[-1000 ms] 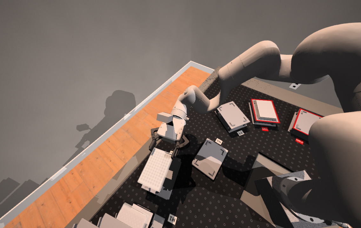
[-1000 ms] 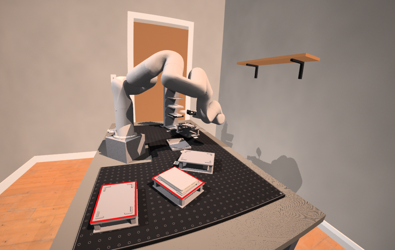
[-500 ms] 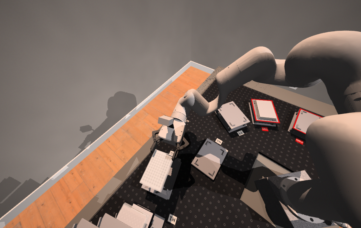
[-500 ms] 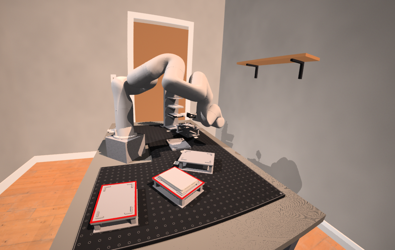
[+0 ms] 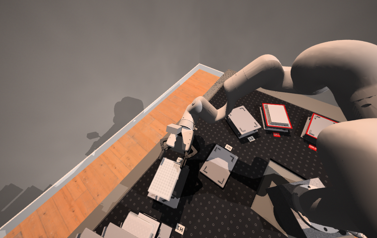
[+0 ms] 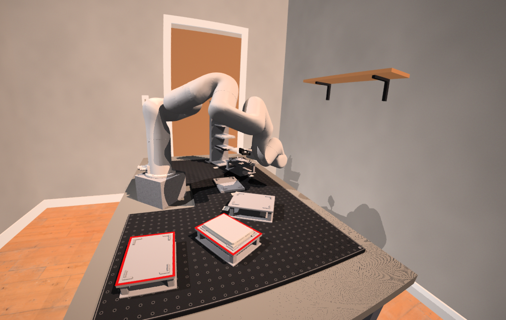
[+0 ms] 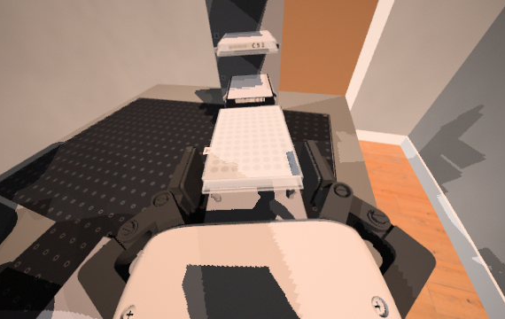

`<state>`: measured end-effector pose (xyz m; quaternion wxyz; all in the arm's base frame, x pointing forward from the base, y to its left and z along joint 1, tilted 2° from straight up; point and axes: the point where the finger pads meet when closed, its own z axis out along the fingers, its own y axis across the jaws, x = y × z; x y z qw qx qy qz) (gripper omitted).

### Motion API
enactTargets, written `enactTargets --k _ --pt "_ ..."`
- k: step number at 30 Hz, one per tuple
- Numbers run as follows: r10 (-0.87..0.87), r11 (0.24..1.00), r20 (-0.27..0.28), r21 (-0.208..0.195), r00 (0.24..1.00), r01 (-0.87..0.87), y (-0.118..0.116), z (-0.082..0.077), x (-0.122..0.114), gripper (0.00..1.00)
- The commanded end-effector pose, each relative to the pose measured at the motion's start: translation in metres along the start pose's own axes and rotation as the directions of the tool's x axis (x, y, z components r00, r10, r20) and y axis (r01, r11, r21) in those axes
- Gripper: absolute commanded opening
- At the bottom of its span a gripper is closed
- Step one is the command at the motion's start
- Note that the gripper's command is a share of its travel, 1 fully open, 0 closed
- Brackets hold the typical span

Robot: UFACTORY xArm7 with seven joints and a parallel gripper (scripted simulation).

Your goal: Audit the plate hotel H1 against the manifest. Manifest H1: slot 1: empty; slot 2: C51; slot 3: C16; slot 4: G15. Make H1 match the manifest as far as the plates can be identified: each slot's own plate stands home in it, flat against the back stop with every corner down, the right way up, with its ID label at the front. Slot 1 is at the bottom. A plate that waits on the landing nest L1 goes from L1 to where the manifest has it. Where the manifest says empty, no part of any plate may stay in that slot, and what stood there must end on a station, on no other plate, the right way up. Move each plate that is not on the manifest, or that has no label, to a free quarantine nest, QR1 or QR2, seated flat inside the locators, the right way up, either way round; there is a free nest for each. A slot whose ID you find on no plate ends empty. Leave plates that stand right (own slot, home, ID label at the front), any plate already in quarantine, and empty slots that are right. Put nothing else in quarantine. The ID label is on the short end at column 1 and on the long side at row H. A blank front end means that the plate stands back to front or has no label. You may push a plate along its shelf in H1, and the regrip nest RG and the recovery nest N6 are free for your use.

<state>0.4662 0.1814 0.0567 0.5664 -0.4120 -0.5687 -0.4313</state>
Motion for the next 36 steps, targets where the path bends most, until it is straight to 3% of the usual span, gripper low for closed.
enactTargets --k 1,25,36 --pt "-0.003 1.0 0.0 0.0 1.0 0.003 0.001 0.0 -0.005 0.0" --pt "-0.003 1.0 0.0 0.0 1.0 0.003 0.001 0.0 -0.041 0.0" --pt "-0.003 1.0 0.0 0.0 1.0 0.003 0.001 0.0 -0.043 0.0"
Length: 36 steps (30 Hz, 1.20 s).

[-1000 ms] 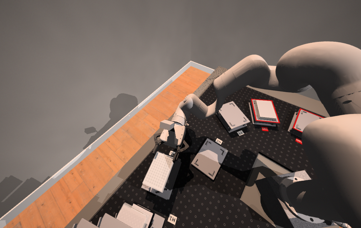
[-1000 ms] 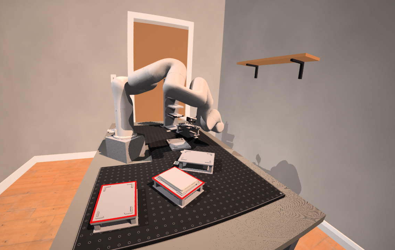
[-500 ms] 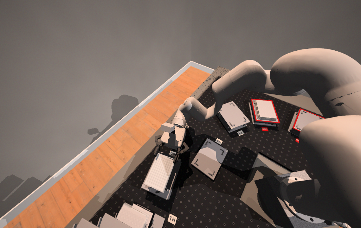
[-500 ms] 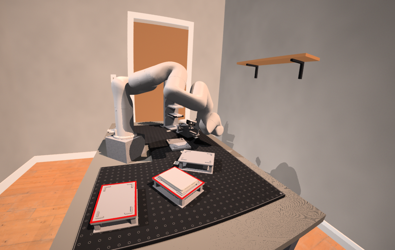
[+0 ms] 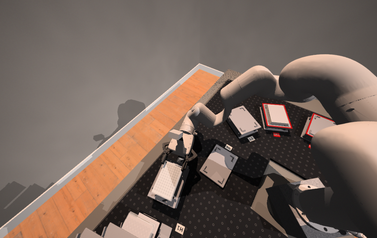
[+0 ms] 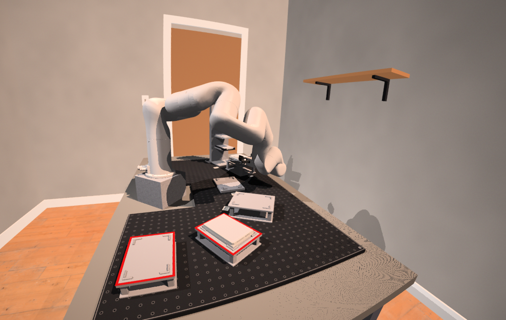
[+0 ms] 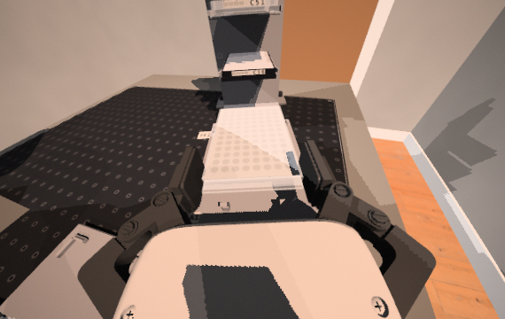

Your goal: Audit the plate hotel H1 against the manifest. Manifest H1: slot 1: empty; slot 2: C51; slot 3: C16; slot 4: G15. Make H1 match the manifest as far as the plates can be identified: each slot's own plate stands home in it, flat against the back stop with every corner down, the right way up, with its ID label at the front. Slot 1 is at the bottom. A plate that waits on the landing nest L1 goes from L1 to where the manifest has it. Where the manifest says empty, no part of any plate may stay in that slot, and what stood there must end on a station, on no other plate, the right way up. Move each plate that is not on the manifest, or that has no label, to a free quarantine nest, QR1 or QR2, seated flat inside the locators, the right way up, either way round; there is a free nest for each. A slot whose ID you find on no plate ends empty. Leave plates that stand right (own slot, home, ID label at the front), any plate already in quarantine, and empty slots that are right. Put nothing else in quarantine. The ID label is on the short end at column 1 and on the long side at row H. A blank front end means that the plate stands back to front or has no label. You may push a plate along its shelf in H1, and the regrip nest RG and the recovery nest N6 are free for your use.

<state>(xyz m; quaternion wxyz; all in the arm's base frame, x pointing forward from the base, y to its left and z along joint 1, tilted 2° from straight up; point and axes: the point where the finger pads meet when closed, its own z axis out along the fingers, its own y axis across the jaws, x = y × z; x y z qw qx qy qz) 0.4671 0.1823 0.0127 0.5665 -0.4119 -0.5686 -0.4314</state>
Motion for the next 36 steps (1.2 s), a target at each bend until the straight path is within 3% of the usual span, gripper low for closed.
enactTargets --k 1,36 --pt "-0.003 1.0 0.001 0.0 1.0 0.003 0.001 0.0 0.001 0.0" --pt "-0.003 1.0 0.001 0.0 1.0 0.003 0.001 0.0 -0.009 0.0"
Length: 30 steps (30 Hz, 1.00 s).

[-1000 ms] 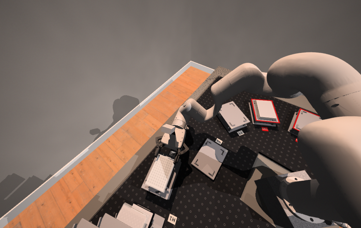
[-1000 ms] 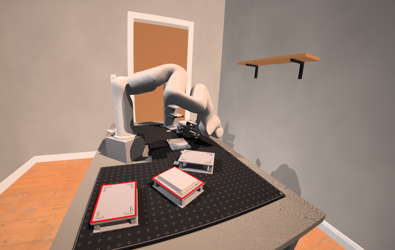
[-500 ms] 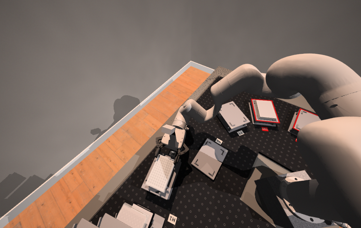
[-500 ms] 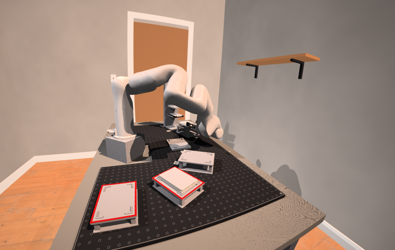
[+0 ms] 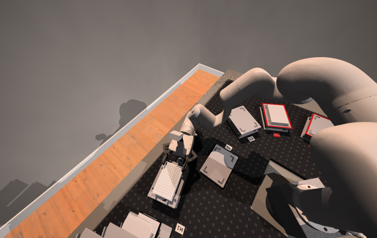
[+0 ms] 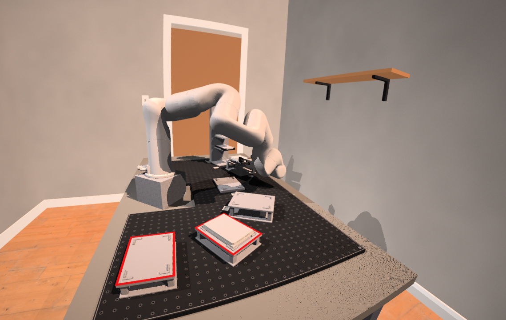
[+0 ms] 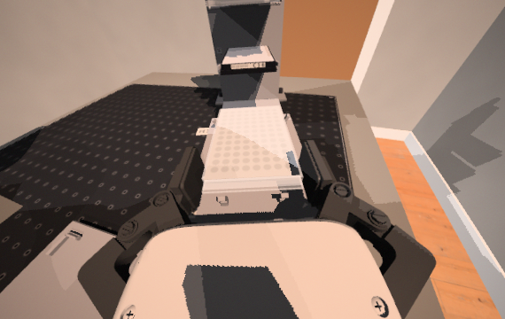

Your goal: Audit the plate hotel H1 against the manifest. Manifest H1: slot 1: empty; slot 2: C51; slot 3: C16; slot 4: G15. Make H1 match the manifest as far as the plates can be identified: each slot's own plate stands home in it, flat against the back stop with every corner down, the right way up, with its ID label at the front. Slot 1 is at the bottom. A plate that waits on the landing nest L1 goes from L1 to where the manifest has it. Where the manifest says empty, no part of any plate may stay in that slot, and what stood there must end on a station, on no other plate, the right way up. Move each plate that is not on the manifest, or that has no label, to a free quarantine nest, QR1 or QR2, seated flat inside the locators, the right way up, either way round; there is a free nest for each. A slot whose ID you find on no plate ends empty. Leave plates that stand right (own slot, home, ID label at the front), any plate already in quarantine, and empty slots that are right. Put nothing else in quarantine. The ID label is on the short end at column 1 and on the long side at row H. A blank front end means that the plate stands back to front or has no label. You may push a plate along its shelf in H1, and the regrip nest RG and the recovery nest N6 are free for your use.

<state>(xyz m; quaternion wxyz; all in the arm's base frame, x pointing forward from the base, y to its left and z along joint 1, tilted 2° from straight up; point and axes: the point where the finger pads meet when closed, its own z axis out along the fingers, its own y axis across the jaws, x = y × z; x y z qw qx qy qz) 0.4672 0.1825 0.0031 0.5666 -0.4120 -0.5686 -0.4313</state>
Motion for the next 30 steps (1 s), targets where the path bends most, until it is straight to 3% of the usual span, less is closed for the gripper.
enactTargets --k 1,30 --pt "-0.004 1.0 0.001 0.0 1.0 0.004 0.0011 -0.0002 0.0004 0.0" --pt "-0.004 1.0 0.001 0.0 1.0 0.004 0.0011 -0.0002 -0.0079 0.0"
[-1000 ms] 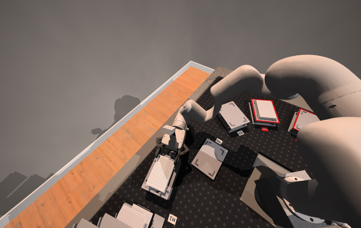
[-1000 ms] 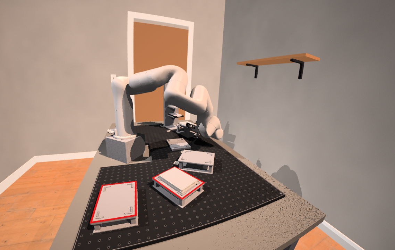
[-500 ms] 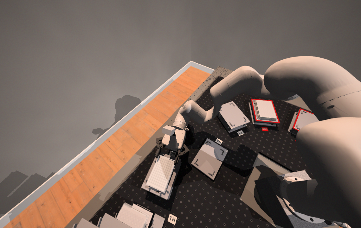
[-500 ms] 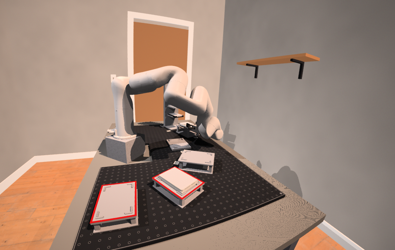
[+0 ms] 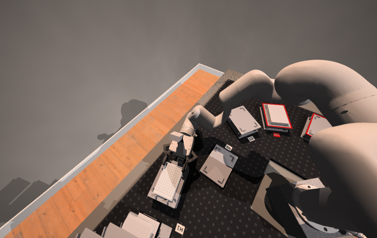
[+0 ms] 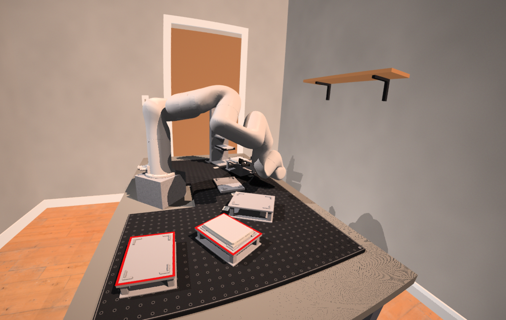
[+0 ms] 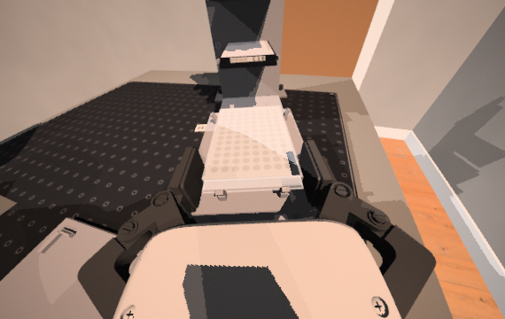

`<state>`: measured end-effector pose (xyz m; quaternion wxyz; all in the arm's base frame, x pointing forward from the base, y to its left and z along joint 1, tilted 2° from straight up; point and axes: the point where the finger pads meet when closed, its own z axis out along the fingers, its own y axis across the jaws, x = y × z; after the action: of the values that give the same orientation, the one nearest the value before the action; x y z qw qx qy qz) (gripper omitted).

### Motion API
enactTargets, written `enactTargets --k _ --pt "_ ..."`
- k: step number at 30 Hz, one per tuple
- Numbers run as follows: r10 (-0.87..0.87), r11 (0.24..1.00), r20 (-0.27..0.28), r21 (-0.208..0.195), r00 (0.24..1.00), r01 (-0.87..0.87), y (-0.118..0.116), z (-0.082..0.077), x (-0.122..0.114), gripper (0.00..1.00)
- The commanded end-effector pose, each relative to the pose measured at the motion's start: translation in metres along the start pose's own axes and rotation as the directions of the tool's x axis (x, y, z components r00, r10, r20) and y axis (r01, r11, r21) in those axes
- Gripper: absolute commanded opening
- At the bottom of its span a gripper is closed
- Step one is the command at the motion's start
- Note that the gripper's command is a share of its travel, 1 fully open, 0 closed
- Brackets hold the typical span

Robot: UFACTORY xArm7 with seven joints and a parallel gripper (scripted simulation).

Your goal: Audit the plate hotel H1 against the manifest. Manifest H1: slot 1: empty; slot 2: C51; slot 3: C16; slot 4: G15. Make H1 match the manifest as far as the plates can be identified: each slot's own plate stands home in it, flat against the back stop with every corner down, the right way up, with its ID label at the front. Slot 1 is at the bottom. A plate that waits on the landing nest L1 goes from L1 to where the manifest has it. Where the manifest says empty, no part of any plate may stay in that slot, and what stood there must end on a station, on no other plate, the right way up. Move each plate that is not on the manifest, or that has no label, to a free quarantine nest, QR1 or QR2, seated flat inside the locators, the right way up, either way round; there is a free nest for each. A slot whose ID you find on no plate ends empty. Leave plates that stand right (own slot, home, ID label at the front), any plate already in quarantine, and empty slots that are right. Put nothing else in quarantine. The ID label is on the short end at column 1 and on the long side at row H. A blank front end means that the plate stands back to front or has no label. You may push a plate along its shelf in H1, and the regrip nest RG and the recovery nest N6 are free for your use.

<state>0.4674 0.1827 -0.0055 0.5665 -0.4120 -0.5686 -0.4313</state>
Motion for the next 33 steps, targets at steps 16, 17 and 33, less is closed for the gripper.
enactTargets --k 16,17,33 --pt "-0.004 1.0 0.001 0.0 1.0 0.004 0.0011 -0.0003 0.0008 0.0" --pt "-0.004 1.0 0.001 0.0 1.0 0.004 0.0011 -0.0003 0.0008 0.0" --pt "-0.004 1.0 0.0 0.0 1.0 0.004 0.0012 -0.0002 0.0008 1.0"
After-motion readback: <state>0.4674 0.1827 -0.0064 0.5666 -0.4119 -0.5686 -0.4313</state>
